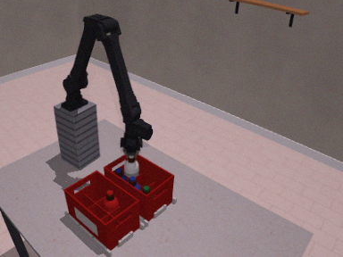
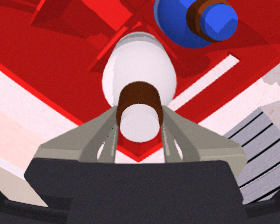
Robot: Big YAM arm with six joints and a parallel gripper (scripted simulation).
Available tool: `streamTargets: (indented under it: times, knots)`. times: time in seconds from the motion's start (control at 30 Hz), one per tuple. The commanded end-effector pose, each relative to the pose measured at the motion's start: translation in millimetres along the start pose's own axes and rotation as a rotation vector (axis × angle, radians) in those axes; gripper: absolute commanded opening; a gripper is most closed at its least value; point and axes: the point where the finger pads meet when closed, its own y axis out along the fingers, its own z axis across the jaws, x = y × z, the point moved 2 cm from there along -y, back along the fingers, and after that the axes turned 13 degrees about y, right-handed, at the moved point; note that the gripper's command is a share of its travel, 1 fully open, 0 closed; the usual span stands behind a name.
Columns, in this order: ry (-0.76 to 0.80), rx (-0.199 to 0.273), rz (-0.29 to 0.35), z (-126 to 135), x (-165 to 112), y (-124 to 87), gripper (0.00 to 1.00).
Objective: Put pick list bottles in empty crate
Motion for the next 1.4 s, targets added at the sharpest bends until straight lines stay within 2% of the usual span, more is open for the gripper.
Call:
streamTargets:
  times: [0.0,0.13,0.17,0.2,0.5,0.6,0.73,0.93,1.07,1.2,1.37]
  knots:
    - [0.009,0.076,-0.035,28.9,11.0,-16.6,0.00]
    - [0.009,0.040,-0.019,19.9,7.1,2.2,0.00]
    - [0.008,0.045,-0.021,21.2,7.2,1.5,0.00]
    - [0.008,0.072,-0.033,27.3,9.7,-10.4,0.00]
    - [0.008,0.073,-0.033,28.3,10.2,-7.1,0.00]
    - [0.008,0.053,-0.025,23.4,7.9,2.6,0.00]
    - [0.008,0.073,-0.034,28.6,10.3,-3.6,0.00]
    - [0.008,0.054,-0.025,23.5,8.0,6.4,0.00]
    - [0.008,0.072,-0.033,28.4,10.2,0.8,0.00]
    - [0.008,0.052,-0.024,22.9,7.8,11.1,0.00]
    - [0.008,0.068,-0.031,27.3,9.8,7.0,0.00]
